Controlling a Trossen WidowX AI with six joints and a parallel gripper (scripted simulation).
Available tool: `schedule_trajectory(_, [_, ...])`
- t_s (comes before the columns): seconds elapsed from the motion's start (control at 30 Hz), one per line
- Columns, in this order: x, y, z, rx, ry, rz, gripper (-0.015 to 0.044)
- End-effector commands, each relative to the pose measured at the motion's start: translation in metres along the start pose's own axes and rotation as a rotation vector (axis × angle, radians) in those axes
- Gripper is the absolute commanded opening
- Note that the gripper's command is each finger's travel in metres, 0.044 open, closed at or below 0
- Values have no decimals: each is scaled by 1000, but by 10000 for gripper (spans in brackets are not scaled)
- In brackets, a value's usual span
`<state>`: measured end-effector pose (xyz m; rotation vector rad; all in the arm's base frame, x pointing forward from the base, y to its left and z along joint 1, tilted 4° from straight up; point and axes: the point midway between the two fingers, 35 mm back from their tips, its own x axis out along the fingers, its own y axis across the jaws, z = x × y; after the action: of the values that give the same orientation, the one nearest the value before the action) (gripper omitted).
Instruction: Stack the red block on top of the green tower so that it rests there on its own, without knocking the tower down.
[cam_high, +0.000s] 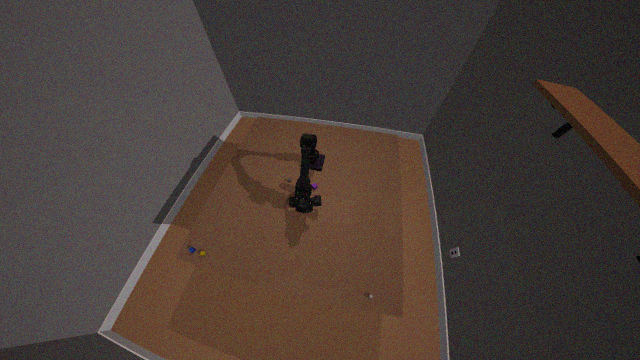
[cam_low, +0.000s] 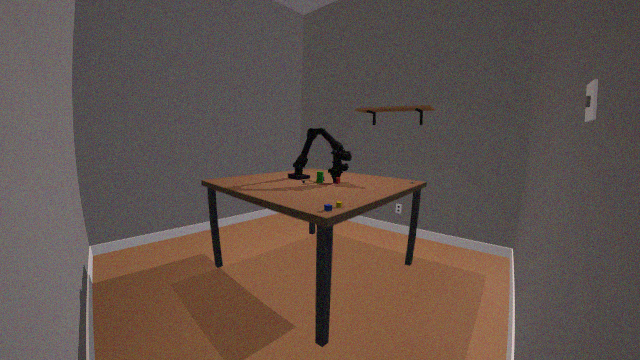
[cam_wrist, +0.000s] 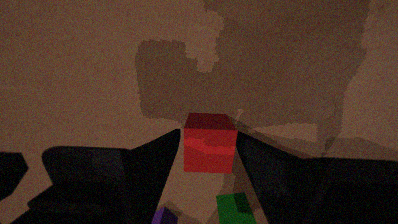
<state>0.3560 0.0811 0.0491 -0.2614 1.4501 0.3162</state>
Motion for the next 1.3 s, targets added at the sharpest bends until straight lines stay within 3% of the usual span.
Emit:
schedule_trajectory(0.0, [1, 1, 0, 4, 3, 4, 204])
schedule_trajectory(0.3, [1, 1, 0, 4, 3, 4, 144])
schedule_trajectory(0.5, [-20, 0, 0, 4, 3, 4, 0])
schedule_trajectory(1.1, [-109, 0, 1, 4, 3, 4, 0])
schedule_trajectory(1.27, [-115, 0, 1, 4, 3, 4, 0])
